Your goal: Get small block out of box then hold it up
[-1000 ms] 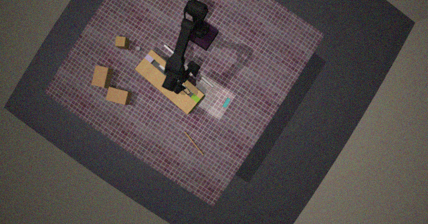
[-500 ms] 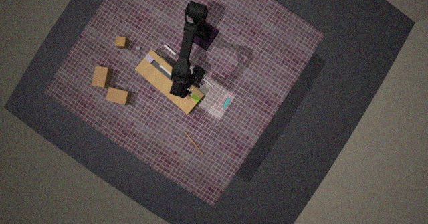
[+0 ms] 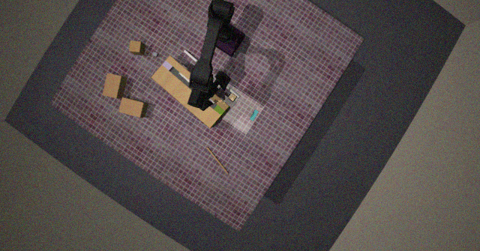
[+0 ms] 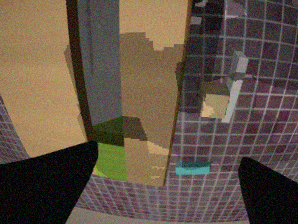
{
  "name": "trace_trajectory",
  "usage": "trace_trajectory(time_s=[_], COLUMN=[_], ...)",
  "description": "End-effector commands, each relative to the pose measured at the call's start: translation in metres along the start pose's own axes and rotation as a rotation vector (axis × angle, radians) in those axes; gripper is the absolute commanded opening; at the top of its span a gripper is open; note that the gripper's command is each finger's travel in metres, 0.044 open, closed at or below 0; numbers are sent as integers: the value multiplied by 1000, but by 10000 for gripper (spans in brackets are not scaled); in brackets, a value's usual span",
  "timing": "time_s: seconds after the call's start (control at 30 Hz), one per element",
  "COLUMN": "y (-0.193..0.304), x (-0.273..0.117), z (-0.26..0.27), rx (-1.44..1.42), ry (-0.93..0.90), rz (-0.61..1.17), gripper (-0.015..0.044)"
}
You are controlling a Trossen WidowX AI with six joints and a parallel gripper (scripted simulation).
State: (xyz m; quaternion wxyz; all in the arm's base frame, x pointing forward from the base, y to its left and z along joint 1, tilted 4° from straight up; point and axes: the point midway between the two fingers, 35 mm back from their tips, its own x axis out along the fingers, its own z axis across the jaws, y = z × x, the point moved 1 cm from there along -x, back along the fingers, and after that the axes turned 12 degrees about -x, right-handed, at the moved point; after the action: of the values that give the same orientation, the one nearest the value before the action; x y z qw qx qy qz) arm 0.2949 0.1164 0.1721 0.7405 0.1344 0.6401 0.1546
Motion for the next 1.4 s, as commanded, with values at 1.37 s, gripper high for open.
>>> trace_trajectory(time_s=[1.37], y=[57], x=[9], z=[-30], rx=[-3814], ry=[903], rz=[-191], gripper=[285])
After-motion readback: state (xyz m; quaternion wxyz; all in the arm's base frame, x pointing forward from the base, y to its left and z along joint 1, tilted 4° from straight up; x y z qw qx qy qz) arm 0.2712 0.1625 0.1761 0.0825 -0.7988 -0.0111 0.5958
